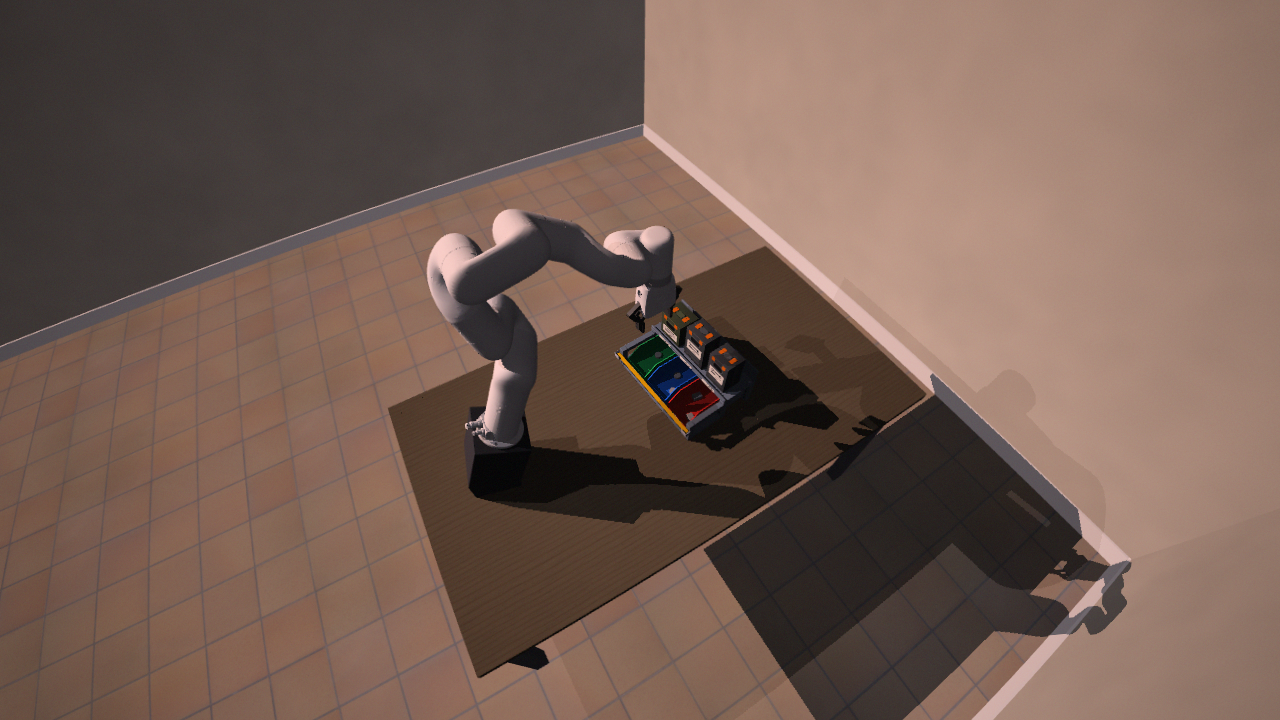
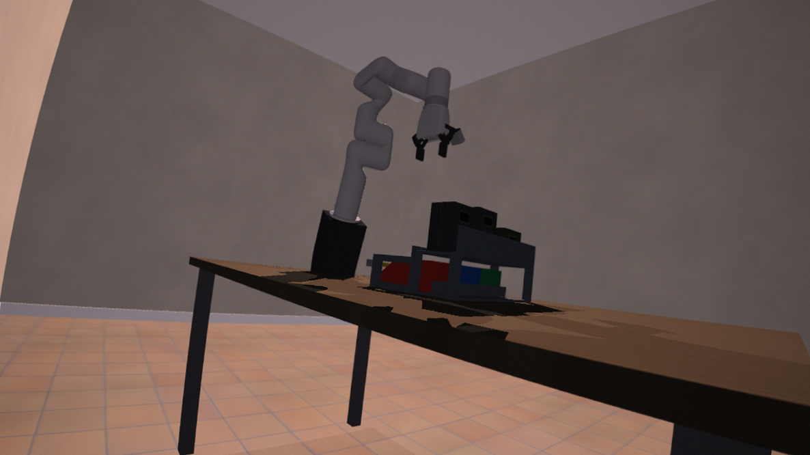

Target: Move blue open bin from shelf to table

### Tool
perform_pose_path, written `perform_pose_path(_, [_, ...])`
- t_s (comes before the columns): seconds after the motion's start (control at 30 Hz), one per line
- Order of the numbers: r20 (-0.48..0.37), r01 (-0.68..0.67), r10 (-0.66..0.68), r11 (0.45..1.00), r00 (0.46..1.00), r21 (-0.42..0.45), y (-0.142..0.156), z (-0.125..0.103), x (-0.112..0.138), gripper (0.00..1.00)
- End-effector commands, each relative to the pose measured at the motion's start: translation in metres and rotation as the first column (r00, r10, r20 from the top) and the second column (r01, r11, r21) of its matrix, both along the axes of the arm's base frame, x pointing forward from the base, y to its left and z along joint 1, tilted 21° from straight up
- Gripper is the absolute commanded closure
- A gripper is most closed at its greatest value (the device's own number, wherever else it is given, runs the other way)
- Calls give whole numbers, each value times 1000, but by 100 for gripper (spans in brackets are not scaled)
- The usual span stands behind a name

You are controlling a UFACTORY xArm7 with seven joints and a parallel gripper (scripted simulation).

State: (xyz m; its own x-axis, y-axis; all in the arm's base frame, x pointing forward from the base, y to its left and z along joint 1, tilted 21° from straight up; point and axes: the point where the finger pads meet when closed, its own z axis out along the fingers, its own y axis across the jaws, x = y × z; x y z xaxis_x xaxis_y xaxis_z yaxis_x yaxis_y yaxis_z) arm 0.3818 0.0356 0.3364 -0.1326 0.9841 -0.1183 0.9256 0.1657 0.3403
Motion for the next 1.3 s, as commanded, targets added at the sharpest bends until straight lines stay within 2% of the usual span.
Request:
perform_pose_path(0.0, [3, 0, 0, 1000, 1000, 0, 0, 1, 0, 0])
perform_pose_path(0.17, [3, 0, 0, 1000, 1000, 0, -3, -45, 18, 0])
perform_pose_path(0.57, [3, 0, 0, 1000, 1000, 0, -3, -45, 18, 0])
perform_pose_path(0.73, [2, 0, 0, 1000, 1000, 0, -6, -91, 36, 0])
perform_pose_path(1.13, [2, 0, 0, 1000, 1000, 0, -6, -91, 36, 0])
perform_pose_path(1.27, [3, 0, 0, 1000, 1000, 0, -9, -132, 51, 0])
